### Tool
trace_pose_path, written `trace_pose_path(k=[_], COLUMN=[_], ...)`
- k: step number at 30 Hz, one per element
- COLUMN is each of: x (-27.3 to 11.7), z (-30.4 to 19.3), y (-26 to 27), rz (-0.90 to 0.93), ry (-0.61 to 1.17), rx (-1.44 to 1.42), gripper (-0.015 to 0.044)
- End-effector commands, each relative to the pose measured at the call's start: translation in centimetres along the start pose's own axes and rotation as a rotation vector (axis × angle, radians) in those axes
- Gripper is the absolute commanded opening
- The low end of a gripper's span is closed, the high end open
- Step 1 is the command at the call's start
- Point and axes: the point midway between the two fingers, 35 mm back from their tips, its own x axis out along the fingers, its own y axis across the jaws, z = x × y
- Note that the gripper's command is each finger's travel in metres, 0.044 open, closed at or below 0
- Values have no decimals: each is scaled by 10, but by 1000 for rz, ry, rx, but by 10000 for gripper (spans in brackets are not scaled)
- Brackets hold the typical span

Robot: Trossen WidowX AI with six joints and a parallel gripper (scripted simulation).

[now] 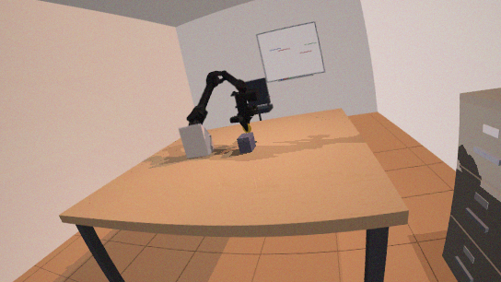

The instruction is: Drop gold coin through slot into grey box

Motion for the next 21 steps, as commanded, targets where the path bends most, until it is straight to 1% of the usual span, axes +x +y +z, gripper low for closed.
trace_pose_path(k=[1, 9, 13, 21], x=[-15, -35, -37, -37], z=[0, -3, -3, -4], y=[2, 2, 2, 2], rz=[1, 4, 4, 5], ry=[-14, -12, -12, -11], rx=[-11, -11, -5, 251], gripper=[0, 0, 0, 0])
